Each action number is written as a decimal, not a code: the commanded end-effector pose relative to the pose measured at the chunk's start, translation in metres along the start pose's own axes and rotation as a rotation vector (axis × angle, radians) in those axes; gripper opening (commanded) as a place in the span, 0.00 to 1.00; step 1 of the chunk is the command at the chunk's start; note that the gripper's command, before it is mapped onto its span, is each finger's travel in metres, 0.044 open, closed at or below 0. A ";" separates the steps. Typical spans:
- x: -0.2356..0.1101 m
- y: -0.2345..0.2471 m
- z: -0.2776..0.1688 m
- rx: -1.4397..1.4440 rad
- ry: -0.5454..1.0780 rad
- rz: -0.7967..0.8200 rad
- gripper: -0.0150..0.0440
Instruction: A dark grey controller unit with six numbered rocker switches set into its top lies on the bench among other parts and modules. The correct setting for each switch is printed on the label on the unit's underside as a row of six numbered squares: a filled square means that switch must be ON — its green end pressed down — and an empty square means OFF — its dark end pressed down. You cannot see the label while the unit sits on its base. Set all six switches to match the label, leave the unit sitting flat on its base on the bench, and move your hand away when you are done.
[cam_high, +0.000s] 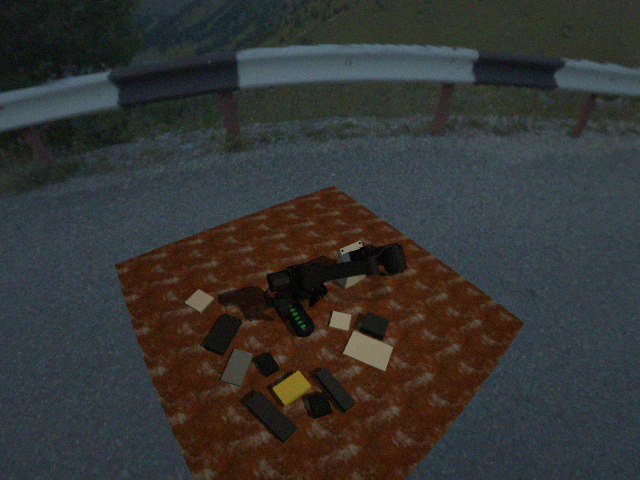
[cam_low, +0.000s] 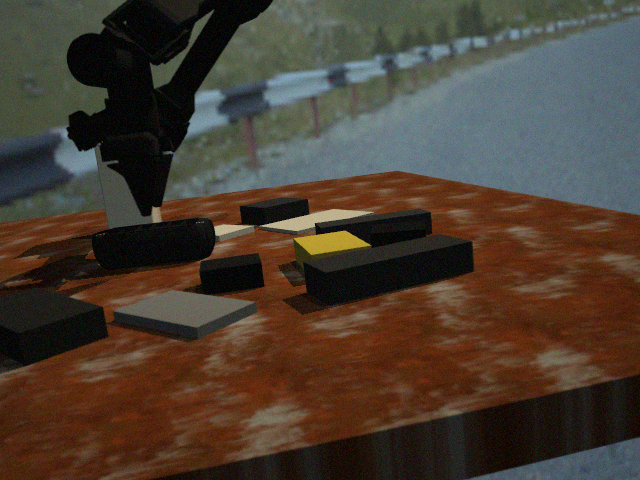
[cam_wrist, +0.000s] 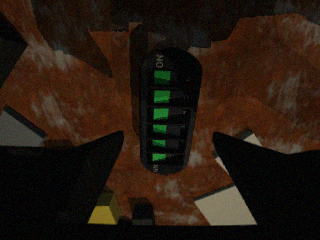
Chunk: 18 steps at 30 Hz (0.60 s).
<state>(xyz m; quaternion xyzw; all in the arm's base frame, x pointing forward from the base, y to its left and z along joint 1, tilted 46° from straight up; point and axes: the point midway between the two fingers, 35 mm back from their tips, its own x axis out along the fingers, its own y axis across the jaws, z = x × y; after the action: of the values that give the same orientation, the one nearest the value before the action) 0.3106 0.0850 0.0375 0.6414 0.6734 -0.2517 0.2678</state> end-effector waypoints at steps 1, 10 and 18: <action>-0.003 0.000 0.000 0.000 -0.001 -0.003 1.00; -0.050 0.000 0.000 0.000 -0.002 0.000 1.00; -0.050 0.001 0.000 0.000 -0.002 0.000 0.69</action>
<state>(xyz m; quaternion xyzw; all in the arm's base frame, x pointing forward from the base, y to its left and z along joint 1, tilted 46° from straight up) 0.3129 0.0497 0.0712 0.6424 0.6728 -0.2522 0.2666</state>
